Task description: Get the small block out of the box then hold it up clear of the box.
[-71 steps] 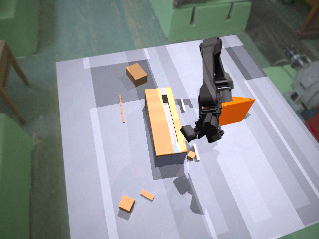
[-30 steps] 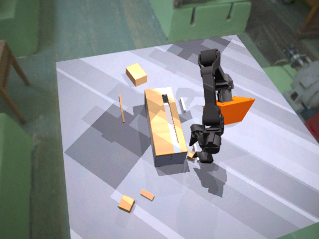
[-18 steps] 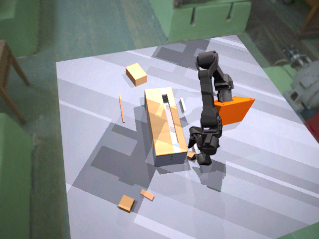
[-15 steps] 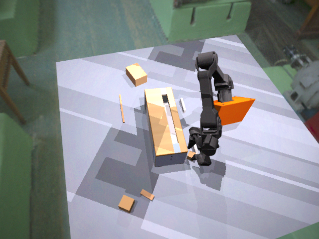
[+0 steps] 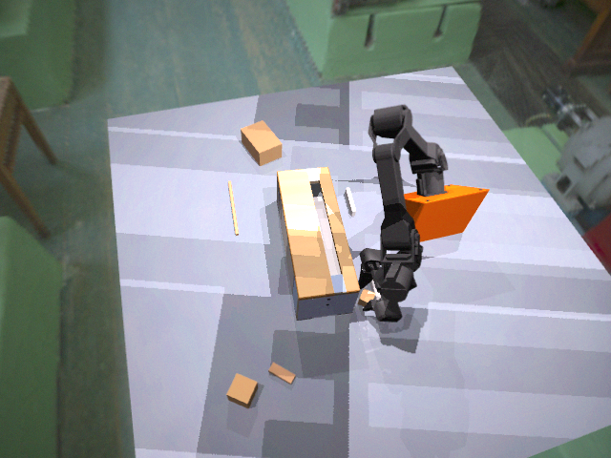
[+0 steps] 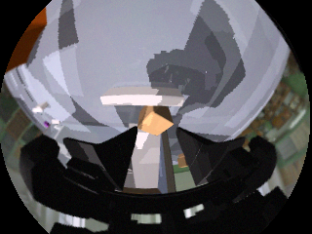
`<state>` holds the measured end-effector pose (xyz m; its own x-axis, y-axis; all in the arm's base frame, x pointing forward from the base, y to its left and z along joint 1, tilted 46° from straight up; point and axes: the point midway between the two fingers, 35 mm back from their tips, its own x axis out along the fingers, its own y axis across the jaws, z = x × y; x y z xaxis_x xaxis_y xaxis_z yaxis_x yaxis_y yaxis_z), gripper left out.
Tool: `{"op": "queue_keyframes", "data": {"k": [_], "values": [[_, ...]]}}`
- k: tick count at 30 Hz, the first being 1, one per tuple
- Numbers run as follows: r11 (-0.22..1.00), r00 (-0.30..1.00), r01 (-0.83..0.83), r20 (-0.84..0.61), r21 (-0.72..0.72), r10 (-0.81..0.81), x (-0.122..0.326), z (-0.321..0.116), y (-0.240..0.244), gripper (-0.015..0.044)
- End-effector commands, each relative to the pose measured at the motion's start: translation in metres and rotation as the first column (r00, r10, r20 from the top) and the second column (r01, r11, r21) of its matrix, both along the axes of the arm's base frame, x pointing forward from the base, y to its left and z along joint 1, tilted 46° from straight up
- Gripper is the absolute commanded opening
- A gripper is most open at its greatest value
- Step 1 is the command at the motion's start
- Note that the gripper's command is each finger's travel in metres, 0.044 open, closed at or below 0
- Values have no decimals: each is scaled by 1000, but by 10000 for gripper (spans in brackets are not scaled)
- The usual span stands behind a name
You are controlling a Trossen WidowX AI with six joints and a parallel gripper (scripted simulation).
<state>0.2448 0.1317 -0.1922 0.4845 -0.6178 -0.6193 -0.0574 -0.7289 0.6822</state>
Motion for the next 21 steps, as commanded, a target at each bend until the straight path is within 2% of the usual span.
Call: {"op": "queue_keyframes", "data": {"k": [1,7,12,15,20,21], "values": [[1000,1000,-3,-7,-16,3,-2,-5,-9,285],[1000,1000,-3,-7,-17,3,-2,-9,-15,285],[1000,1000,-3,-7,-17,3,-2,-9,-15,154],[1000,1000,-3,-7,-17,3,-2,-9,-15,134],[1000,1000,-20,2,9,20,0,-1,0,3],[1000,1000,-19,1,8,19,0,1,2,0]]}}
